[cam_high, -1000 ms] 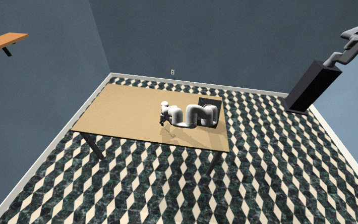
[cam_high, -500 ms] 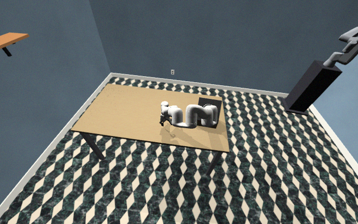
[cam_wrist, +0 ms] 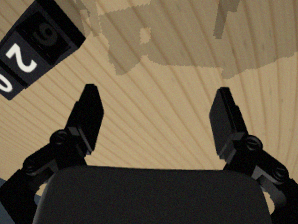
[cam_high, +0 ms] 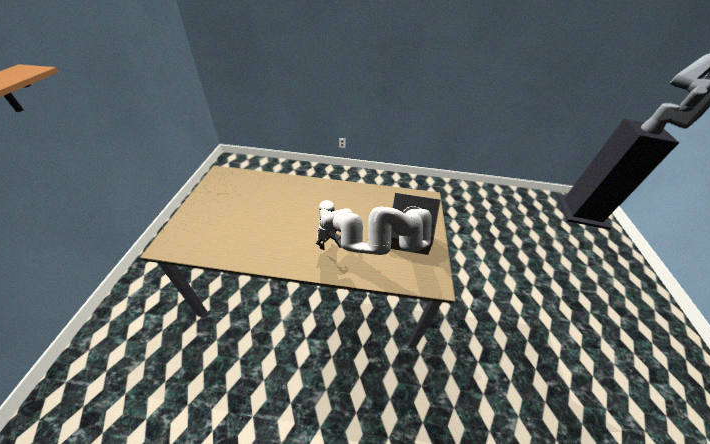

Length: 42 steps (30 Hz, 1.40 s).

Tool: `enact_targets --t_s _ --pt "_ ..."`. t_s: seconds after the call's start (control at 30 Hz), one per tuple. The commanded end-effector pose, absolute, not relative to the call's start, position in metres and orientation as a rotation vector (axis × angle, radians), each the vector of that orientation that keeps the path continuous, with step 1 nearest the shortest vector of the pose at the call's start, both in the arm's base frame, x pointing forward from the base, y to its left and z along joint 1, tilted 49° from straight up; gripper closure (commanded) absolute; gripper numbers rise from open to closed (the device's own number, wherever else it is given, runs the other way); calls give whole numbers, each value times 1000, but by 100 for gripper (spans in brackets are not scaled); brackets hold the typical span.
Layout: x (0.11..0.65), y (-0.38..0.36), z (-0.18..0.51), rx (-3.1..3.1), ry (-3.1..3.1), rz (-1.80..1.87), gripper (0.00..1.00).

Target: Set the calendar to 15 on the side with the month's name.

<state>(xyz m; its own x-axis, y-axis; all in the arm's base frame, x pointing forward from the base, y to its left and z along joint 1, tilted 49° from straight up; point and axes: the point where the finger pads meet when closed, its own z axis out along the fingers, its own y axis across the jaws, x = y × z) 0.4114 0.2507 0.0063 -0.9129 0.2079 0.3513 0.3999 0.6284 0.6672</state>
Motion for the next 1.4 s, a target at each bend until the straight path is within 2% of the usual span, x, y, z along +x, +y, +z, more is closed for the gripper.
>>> enact_targets --t_s 0.0,0.4,0.7,1.37 --pt "413 245 12 -498 -2614 -1159 0" --pt "415 231 24 -508 -2609 -1156 0" --pt "415 228 21 -796 -2464 -1077 0" --pt "420 201 -9 -1096 -2269 -975 0"
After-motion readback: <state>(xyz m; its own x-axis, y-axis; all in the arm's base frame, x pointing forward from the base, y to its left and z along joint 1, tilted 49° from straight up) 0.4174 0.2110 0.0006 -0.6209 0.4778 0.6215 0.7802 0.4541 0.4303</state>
